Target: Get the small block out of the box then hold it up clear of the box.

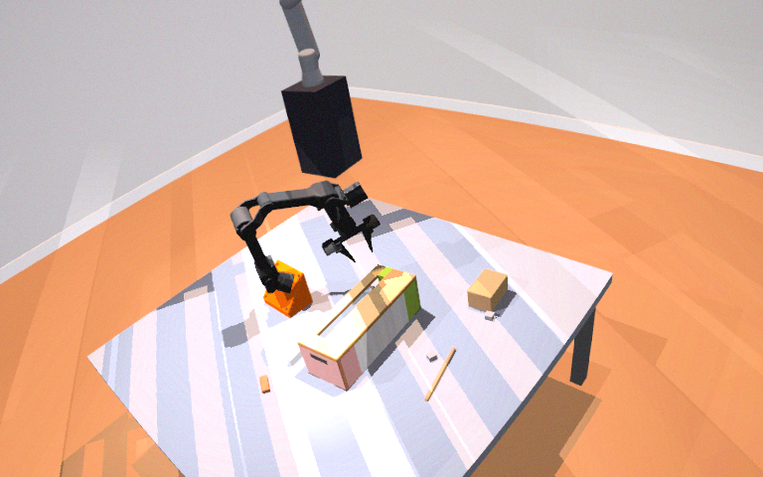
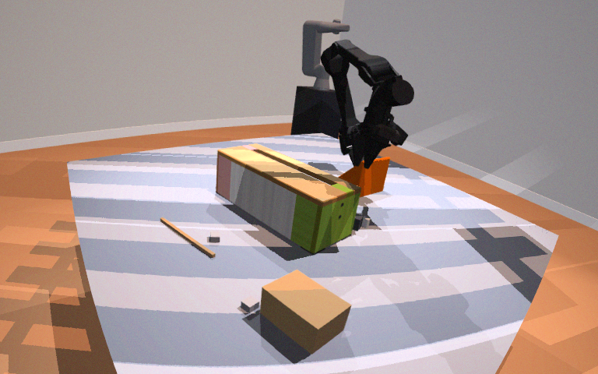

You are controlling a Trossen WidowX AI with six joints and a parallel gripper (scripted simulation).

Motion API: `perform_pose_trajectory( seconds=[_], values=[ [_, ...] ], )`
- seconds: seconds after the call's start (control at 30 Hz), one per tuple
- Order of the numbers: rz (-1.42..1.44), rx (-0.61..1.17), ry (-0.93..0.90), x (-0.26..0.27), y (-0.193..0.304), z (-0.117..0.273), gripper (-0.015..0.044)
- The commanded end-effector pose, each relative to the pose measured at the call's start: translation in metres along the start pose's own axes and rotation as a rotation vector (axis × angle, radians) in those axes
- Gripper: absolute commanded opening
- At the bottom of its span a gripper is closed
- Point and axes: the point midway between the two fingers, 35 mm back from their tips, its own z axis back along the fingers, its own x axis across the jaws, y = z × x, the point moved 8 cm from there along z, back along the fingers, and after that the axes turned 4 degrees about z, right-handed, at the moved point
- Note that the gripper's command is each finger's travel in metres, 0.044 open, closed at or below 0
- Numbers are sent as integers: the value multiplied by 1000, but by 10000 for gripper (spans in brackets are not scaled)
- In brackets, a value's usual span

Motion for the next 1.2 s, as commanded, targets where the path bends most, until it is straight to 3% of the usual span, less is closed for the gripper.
perform_pose_trajectory(
  seconds=[0.0, 0.57, 0.83, 1.17],
  values=[
    [661, 75, -39, -3, -17, -3, 285],
    [661, 75, -38, -3, -17, -5, 285],
    [661, 76, -41, 23, -37, -90, 285],
    [661, 77, -41, 25, -39, -98, 285]
  ],
)
